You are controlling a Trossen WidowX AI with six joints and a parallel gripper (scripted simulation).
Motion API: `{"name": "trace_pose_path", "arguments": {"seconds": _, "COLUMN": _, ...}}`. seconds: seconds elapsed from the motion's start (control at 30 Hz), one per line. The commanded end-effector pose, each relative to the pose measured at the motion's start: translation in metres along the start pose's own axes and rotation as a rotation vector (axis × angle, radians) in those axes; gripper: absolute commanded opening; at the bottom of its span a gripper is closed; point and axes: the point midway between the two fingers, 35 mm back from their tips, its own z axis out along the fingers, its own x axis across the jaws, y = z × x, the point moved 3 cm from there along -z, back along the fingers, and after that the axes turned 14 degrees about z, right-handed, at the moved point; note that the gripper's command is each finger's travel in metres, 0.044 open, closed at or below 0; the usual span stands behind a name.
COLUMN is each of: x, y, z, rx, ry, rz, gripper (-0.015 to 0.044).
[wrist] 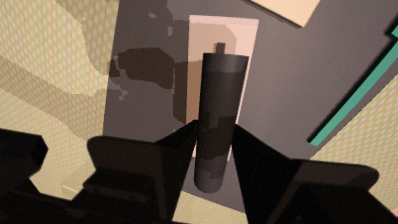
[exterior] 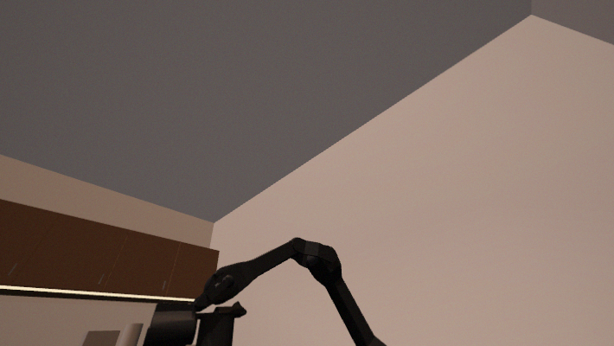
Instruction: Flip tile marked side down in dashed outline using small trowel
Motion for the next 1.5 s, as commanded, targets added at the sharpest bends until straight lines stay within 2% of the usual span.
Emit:
{"name": "trace_pose_path", "arguments": {"seconds": 0.0, "x": 0.0000, "y": 0.0000, "z": 0.0006, "rx": 0.000, "ry": 0.000, "rz": -0.001, "gripper": 0.0130}}
{"name": "trace_pose_path", "arguments": {"seconds": 0.4, "x": 0.0000, "y": 0.0000, "z": 0.0006, "rx": 0.000, "ry": 0.000, "rz": 0.004, "gripper": 0.0130}}
{"name": "trace_pose_path", "arguments": {"seconds": 0.77, "x": -0.0001, "y": 0.0000, "z": 0.0006, "rx": 0.000, "ry": 0.000, "rz": 0.294, "gripper": 0.0130}}
{"name": "trace_pose_path", "arguments": {"seconds": 0.93, "x": -0.0001, "y": 0.0000, "z": 0.0006, "rx": 0.000, "ry": 0.000, "rz": 0.312, "gripper": 0.0130}}
{"name": "trace_pose_path", "arguments": {"seconds": 1.1, "x": -0.0001, "y": 0.0000, "z": 0.0006, "rx": 0.000, "ry": 0.000, "rz": 0.312, "gripper": 0.0261}}
{"name": "trace_pose_path", "arguments": {"seconds": 1.13, "x": -0.0001, "y": 0.0000, "z": 0.0006, "rx": 0.000, "ry": 0.000, "rz": 0.312, "gripper": 0.0270}}
{"name": "trace_pose_path", "arguments": {"seconds": 1.47, "x": -0.0001, "y": 0.0000, "z": 0.0006, "rx": 0.000, "ry": 0.000, "rz": 0.312, "gripper": 0.0270}}
